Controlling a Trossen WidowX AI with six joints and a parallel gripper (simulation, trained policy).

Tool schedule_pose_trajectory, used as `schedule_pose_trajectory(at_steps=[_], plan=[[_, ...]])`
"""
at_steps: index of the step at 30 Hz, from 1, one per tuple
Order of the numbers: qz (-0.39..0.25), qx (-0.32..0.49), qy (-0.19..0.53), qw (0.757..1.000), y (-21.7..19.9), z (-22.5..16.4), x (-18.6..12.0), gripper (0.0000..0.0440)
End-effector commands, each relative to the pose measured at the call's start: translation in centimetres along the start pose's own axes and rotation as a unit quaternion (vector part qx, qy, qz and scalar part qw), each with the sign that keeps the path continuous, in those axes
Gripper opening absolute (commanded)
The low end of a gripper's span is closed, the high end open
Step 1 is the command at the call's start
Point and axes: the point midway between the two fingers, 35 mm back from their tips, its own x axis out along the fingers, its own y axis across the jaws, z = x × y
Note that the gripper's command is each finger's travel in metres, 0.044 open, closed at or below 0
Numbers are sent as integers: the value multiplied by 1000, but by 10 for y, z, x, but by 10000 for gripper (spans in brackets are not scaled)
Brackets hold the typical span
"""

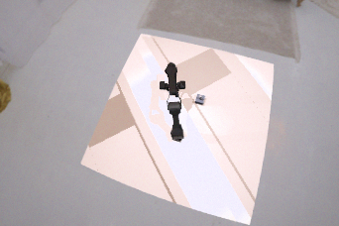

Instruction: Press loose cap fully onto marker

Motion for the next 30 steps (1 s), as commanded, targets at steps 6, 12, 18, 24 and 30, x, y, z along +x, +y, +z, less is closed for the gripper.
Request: schedule_pose_trajectory(at_steps=[6, 12, 18, 24, 30], plan=[[7, -7, -9, 1000, 15, -5, 14, 295], [9, -1, -22, 1000, 20, -3, 25, 287], [9, 1, -34, 999, 23, 0, 40, 278], [12, 1, -42, 999, 24, 2, 56, 266], [20, -2, -44, 999, 25, 4, 65, 235]])
